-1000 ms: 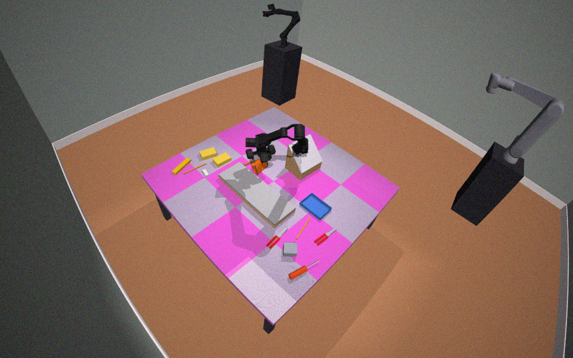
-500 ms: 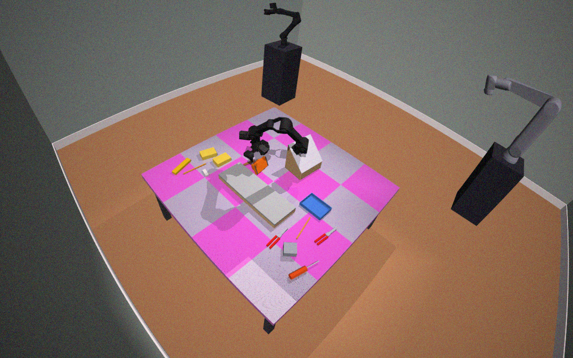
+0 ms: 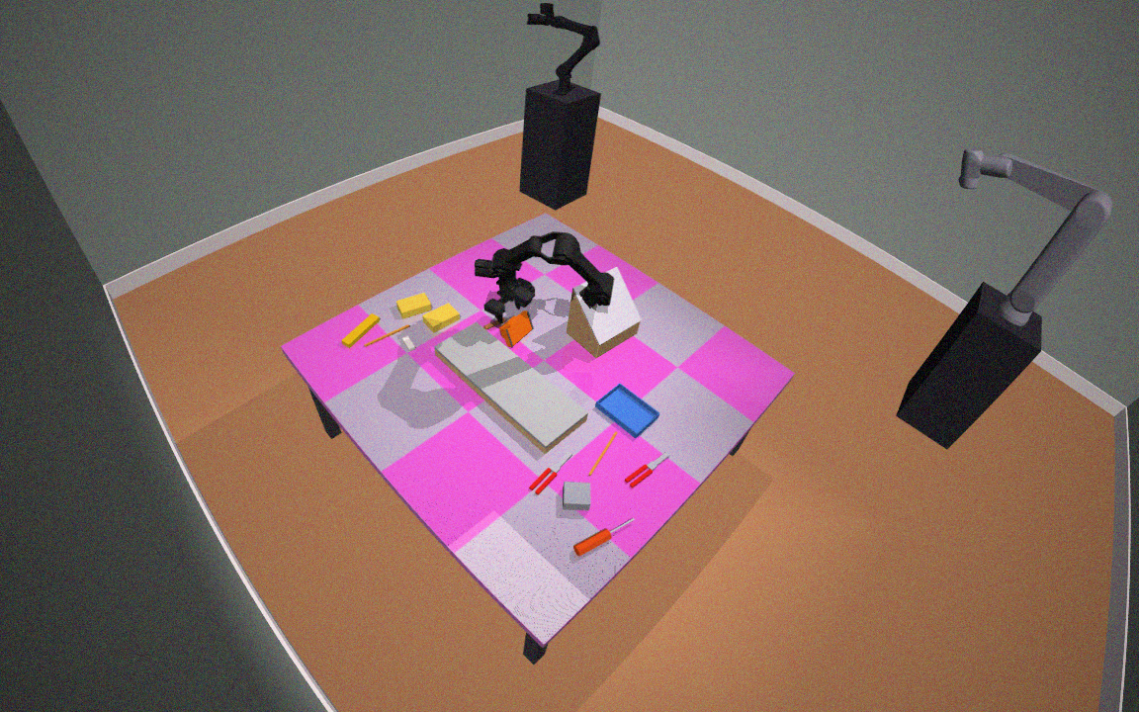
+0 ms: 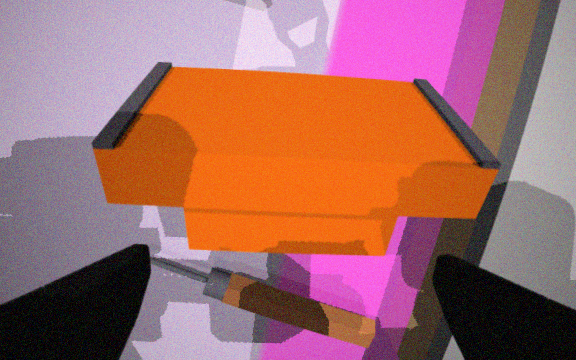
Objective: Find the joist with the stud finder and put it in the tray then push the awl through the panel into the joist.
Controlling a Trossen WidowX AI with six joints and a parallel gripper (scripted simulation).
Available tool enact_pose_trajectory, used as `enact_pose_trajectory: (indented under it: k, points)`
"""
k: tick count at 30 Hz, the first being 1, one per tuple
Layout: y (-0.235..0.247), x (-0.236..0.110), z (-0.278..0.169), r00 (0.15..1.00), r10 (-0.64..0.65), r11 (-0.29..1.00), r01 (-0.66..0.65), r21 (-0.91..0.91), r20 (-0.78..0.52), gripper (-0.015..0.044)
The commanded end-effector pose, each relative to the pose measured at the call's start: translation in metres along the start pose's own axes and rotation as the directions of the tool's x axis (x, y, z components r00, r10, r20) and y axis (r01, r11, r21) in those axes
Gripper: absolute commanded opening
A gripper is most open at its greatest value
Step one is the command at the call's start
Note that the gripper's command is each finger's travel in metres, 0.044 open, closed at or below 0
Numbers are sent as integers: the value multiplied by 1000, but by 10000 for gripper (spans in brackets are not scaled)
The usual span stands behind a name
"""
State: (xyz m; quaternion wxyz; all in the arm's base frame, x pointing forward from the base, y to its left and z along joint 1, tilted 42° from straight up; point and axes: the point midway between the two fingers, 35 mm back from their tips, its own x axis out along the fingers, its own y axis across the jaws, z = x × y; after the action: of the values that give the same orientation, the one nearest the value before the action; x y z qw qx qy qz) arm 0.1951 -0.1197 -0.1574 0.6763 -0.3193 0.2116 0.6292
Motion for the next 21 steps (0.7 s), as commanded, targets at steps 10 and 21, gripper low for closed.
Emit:
enact_pose_trajectory:
  k: [10,21]
  points:
    - [-1,21,-2,1000,-4,1000,4,-2,4,440]
    - [-1,38,-3,1000,-4,1000,4,-2,5,440]
